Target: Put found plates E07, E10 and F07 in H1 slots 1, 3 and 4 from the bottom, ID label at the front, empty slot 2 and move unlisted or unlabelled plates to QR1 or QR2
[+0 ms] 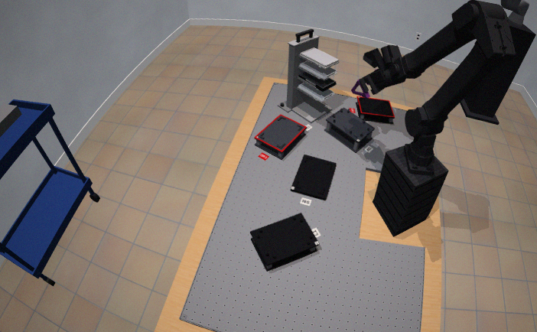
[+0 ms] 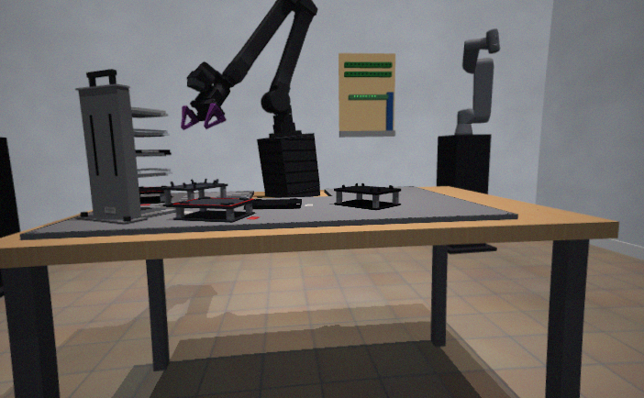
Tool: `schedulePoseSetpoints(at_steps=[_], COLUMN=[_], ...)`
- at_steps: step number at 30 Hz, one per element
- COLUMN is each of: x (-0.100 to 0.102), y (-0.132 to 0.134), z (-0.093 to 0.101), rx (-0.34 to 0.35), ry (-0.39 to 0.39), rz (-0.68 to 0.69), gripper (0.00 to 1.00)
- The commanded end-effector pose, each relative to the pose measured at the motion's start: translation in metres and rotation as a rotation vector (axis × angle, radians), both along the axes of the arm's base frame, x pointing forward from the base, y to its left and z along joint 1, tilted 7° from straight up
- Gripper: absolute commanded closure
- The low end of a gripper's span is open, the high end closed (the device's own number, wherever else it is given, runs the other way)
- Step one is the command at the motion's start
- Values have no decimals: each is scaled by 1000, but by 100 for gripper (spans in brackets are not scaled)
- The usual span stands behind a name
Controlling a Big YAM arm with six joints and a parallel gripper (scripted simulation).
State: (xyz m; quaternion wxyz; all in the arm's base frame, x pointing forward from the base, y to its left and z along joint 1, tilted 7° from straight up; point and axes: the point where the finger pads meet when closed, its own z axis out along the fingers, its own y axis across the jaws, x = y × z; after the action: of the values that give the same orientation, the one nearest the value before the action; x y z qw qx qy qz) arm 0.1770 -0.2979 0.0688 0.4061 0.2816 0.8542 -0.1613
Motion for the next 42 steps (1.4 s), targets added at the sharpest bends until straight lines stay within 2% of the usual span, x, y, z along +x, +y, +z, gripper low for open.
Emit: schedulePoseSetpoints(at_steps=[1, 5, 6, 7, 10, 21, 22, 23, 25, 28, 30, 42], x=[3, 3, 3, -1, 0, 5, 7, 13, 17, 17, 20, 34], y=[-21, -19, -17, -4, -4, -6, -8, -21, -28, -29, -29, -38], z=[40, 55, 46, 20, 16, -21, -20, -7, 2, 3, -3, -1], rx=[-67, -70, -55, -23, -22, -14, -14, -42, -64, -67, -50, -49], ry=[-16, -17, -13, -3, -3, -7, -11, -21, -30, -31, -25, -27], rz=[-1, 2, 1, 2, 2, 6, 3, 3, 3, 0, 3, 3], gripper=[0, 0, 0, 0, 0, 0, 0, 0, 0, 0, 0, 0])
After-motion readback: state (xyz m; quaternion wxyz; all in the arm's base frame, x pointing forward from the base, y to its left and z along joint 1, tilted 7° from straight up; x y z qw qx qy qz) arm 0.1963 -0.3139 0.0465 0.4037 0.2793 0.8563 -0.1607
